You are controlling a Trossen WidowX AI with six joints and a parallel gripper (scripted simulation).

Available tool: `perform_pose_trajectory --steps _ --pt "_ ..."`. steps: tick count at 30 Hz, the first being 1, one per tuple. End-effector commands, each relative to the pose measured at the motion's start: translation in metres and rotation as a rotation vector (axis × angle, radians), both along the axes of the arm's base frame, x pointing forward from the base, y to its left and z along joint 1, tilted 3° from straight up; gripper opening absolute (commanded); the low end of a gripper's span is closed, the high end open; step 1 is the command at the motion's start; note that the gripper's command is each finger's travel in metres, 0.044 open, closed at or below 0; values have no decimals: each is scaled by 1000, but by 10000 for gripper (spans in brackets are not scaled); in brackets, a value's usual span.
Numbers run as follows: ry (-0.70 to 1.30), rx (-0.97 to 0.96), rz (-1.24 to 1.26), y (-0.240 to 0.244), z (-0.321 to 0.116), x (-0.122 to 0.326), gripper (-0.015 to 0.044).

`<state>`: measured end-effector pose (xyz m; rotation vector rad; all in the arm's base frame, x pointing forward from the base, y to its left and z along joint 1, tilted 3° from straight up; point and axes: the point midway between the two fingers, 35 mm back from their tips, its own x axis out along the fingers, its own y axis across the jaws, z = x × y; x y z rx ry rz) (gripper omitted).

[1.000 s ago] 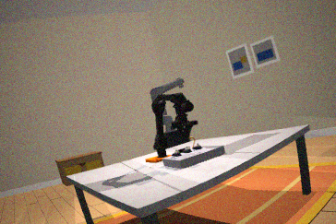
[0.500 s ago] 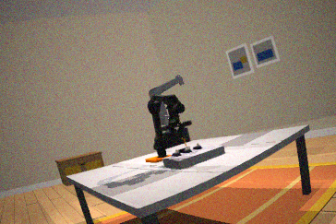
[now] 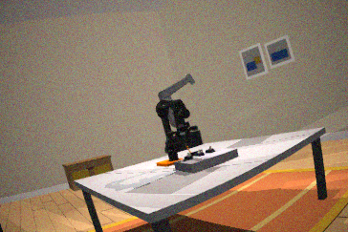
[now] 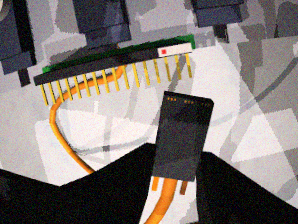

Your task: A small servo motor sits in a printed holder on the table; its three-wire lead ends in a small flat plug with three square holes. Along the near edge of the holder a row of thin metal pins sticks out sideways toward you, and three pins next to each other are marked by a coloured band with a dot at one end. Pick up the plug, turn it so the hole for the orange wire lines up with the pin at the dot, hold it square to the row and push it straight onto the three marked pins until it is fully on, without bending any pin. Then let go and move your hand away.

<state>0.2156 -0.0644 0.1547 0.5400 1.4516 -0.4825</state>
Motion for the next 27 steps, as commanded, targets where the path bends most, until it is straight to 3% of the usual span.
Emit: perform_pose_trajectory --steps 1,9,27 --pt "1 -3 118 2 -7 -15 0" --pt "-1 -17 342 6 -20 -43 0" --pt "-1 -17 347 7 -60 -39 0"
